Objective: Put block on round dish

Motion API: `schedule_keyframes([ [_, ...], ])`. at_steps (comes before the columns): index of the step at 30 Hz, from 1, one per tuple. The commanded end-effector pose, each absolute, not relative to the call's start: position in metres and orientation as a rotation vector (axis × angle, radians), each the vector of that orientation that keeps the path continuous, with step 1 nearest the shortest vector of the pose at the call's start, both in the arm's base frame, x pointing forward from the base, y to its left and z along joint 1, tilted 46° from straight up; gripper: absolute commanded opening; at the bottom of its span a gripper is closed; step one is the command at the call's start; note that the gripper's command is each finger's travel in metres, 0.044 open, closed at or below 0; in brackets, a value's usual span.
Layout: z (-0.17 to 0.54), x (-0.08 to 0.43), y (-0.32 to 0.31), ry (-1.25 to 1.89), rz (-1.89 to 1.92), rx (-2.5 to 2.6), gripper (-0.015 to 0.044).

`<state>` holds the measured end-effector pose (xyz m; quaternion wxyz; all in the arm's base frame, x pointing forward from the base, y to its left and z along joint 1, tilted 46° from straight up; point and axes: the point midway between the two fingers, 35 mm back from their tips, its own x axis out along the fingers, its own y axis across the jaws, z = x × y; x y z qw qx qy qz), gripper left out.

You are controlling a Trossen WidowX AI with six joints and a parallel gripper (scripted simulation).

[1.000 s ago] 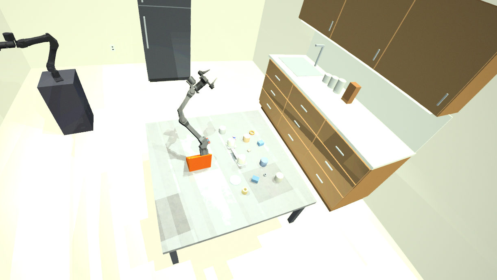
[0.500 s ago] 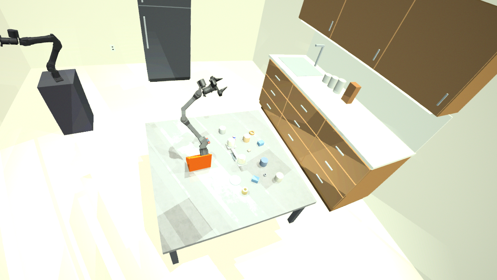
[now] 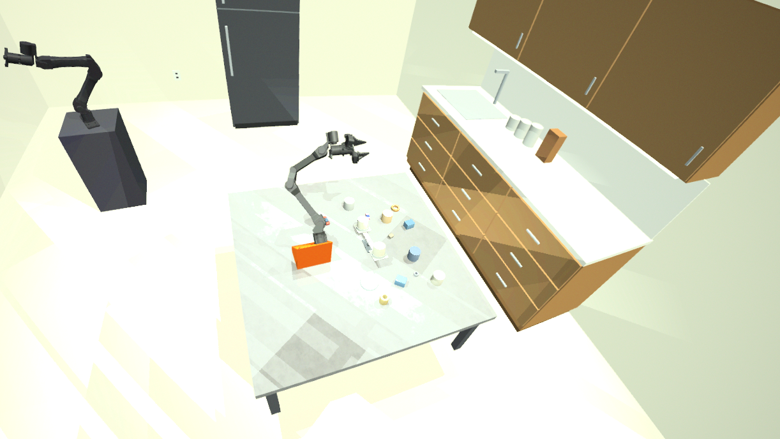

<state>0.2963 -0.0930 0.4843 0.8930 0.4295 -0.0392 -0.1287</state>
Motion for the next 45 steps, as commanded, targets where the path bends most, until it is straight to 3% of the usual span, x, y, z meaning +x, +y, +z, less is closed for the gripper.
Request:
schedule_keyframes([
  [1,0.457,0.302,-0.105,-0.001,-0.312,0.816,0.044],
  [16,0.325,0.309,-0.142,0.427,-0.334,0.6,0.044],
  [30,0.189,0.265,-0.151,0.798,-0.125,0.558,0.044],
  [45,0.099,0.191,-0.106,0.747,0.24,0.755,0.044],
])
